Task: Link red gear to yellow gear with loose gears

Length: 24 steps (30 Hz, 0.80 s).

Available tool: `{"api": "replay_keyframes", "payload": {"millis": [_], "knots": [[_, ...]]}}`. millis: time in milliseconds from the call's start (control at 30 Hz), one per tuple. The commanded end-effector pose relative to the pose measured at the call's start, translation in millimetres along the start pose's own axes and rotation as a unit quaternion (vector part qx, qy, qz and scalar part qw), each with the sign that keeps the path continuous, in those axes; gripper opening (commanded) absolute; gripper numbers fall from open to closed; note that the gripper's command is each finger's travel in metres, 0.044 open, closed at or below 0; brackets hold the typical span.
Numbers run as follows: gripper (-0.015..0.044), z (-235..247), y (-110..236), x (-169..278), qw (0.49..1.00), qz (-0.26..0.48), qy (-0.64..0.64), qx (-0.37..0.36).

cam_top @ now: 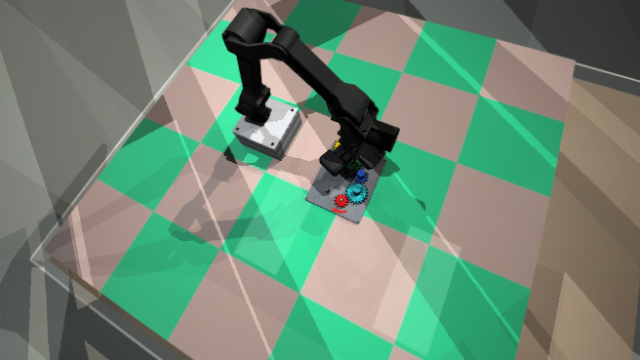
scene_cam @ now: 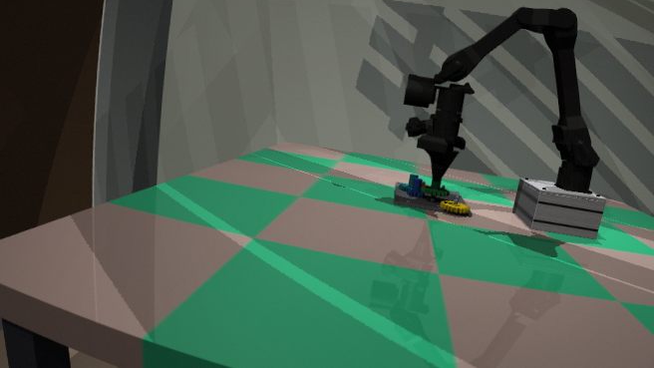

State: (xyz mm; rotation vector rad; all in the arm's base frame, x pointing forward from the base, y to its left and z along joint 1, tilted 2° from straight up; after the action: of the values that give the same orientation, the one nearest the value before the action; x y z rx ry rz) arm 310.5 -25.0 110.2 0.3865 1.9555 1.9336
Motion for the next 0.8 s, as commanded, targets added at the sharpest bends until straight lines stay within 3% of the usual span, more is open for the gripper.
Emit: {"api": "replay_keyframes", "payload": {"millis": [0,367,767], "knots": [[0.0000,-0.5,-2.7,0.2,1.000,0.001,0.022,-0.002],[0.0000,0.8,-12.2,-0.8,1.000,0.001,-0.007,-0.002],[0.0000,-0.7,-11.0,0.1,0.993,0.001,-0.122,-0.002]]}}
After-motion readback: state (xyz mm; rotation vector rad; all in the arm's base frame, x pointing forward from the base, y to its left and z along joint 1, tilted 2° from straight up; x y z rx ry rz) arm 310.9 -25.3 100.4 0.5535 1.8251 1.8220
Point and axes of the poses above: the point midway between the two fingers, 35 mm back from their tips, its own y axis back along the fingers, its own z axis across the jaws, x = y × z, the point moved 9 cm from there along y, back along the fingers
